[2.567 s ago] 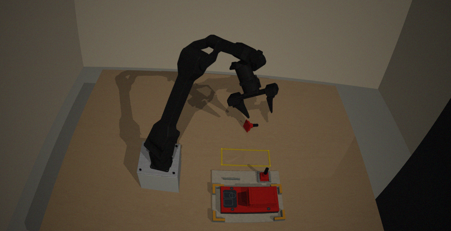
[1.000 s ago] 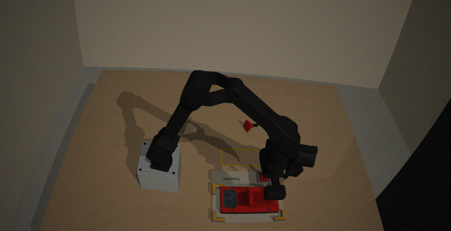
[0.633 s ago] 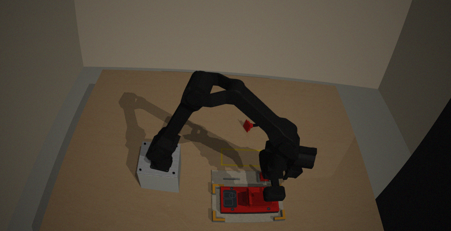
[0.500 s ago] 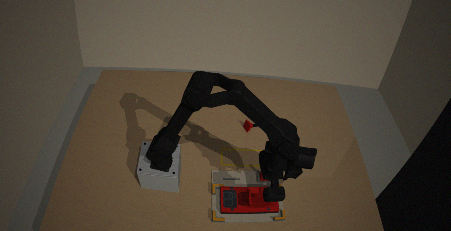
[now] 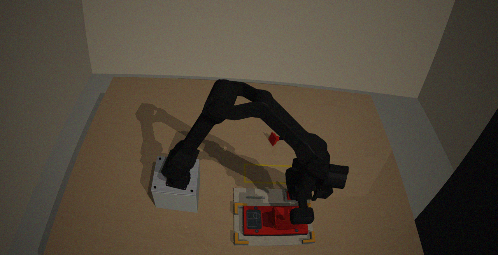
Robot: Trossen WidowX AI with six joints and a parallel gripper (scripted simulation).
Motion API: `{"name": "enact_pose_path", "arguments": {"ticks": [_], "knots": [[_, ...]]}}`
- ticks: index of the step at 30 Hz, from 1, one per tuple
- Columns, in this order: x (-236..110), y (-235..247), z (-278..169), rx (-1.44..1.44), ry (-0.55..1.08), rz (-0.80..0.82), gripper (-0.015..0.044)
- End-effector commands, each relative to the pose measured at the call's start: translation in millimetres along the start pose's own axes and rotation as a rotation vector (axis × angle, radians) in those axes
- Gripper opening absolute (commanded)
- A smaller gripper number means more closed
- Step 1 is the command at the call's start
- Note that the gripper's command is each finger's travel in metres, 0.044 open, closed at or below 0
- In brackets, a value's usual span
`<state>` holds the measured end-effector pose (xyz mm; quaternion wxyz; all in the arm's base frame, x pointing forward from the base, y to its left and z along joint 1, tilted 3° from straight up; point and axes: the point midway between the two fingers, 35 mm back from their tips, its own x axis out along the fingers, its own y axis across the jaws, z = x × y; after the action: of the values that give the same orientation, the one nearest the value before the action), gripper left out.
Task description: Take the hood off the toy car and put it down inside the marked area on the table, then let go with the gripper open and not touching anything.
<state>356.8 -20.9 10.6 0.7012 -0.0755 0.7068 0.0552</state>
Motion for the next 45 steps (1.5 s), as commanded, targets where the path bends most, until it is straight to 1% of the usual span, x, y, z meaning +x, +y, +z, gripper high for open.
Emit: {"name": "enact_pose_path", "arguments": {"ticks": [1,45], "knots": [[3,1,0,0.004,-0.001,0.006,0.0440],[30,2,-1,0.004,0.000,0.006,0.0440]]}}
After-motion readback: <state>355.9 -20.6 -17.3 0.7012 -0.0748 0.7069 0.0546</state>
